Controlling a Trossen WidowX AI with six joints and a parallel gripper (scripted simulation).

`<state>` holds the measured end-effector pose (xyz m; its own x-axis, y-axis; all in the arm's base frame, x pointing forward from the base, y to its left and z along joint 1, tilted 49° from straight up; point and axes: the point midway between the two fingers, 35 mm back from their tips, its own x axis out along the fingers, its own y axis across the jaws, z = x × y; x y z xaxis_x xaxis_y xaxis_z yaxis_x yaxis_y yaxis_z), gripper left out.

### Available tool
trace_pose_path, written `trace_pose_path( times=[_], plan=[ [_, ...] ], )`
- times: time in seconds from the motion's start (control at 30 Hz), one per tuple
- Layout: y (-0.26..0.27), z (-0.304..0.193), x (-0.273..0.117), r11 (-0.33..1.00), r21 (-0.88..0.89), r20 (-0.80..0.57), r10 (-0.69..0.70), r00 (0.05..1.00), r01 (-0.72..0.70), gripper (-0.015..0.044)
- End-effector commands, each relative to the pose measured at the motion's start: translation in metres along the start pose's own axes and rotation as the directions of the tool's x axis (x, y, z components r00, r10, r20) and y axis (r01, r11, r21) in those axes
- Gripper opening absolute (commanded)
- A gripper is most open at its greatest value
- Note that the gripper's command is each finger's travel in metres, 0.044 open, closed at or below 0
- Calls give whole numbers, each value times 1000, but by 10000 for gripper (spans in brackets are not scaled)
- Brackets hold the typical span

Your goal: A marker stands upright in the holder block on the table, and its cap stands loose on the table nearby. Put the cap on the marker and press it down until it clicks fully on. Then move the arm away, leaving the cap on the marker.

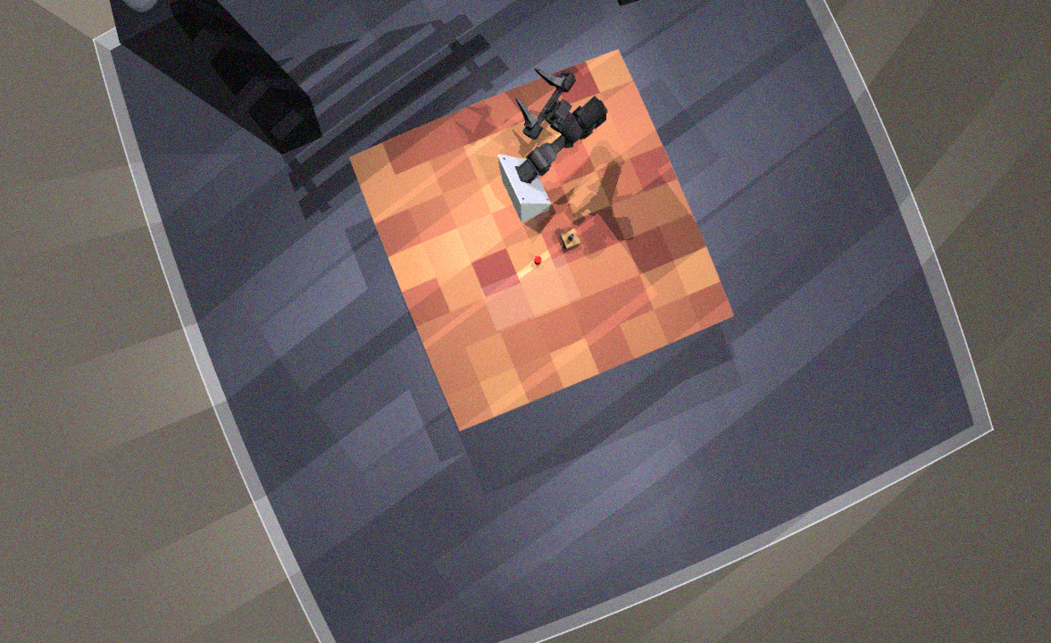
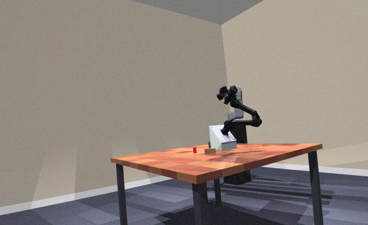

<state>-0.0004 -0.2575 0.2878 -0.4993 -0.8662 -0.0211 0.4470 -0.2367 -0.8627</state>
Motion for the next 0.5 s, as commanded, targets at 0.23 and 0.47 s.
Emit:
trace_pose_path(
  times=[0.23,0.47],
  plan=[
    [91,64,-8,883,-371,174,371,912,-288,243],
    [198,97,-55,540,-715,168,749,641,-444,243]
  ],
)
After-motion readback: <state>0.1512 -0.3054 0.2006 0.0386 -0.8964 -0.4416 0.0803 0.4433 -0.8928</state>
